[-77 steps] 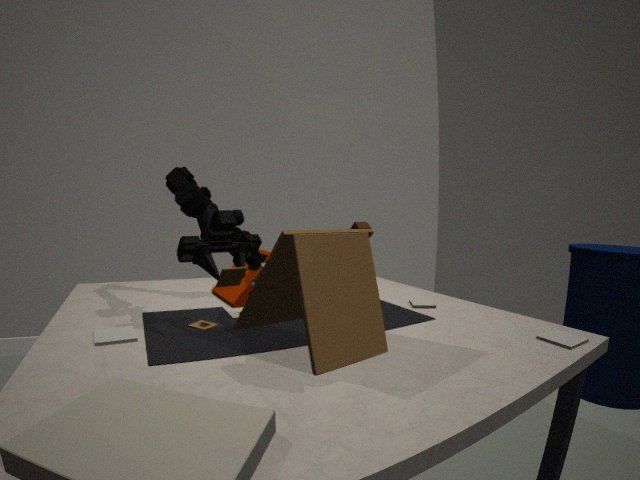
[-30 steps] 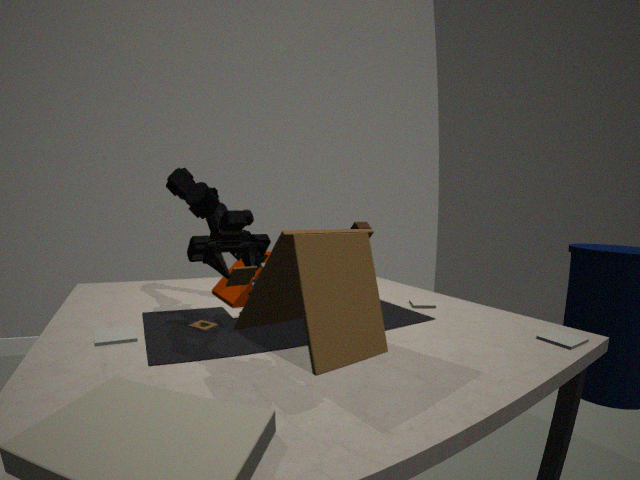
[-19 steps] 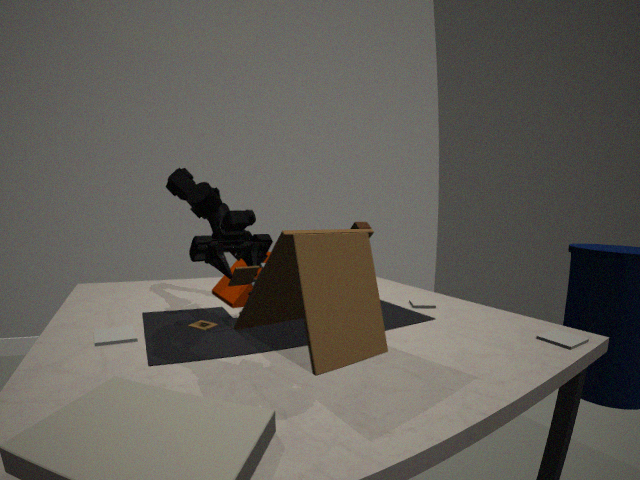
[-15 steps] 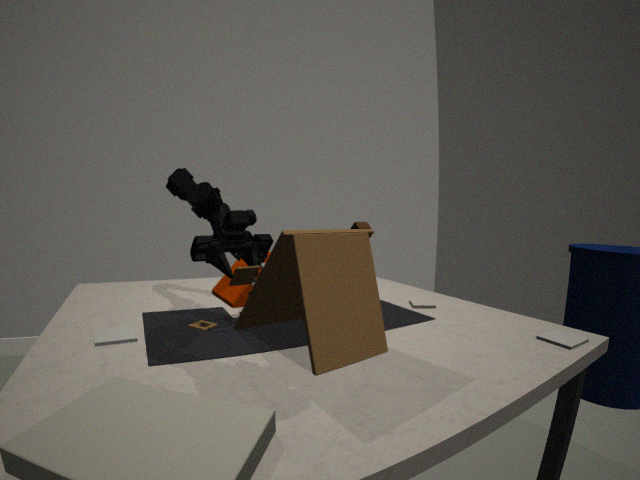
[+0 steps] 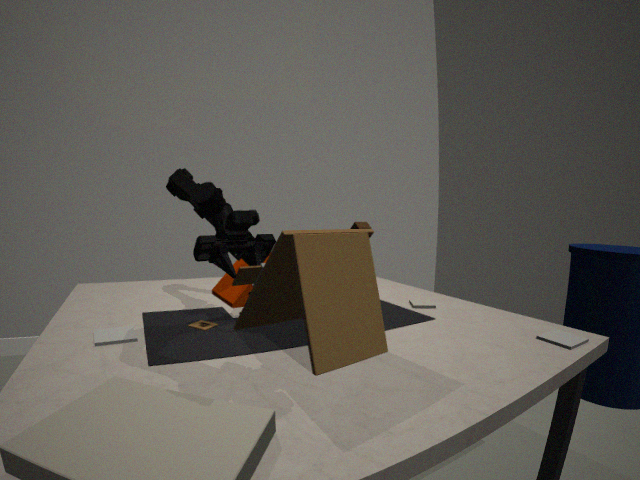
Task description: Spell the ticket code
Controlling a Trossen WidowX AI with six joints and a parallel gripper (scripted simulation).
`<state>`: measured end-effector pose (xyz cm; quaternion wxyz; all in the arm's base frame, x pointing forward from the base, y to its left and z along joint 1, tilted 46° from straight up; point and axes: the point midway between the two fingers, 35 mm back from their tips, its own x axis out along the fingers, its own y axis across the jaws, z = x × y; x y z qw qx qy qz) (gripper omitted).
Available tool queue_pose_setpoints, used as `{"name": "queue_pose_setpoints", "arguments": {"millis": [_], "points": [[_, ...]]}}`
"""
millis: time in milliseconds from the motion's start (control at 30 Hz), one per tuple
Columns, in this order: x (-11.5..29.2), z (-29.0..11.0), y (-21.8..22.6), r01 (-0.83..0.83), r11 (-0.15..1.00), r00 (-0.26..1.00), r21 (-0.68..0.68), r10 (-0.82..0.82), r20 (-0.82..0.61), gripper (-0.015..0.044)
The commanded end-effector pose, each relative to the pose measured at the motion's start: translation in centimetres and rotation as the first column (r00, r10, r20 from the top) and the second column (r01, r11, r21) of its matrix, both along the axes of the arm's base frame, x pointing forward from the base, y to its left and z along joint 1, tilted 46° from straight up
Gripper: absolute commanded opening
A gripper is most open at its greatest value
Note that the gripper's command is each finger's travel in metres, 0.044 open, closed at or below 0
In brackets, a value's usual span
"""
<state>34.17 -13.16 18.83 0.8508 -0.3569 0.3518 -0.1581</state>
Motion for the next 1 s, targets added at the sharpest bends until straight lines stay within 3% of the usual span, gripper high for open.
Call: {"name": "queue_pose_setpoints", "arguments": {"millis": [0, 967], "points": [[0.0, -0.3, 0.1, 0.004, 1.0, 1.0, 0.003, -0.004, 0.001, 0.0], [0.1, -1.4, 1.1, 0.004, 1.0, 1.0, 0.004, -0.004, 0.0, 0.0]]}}
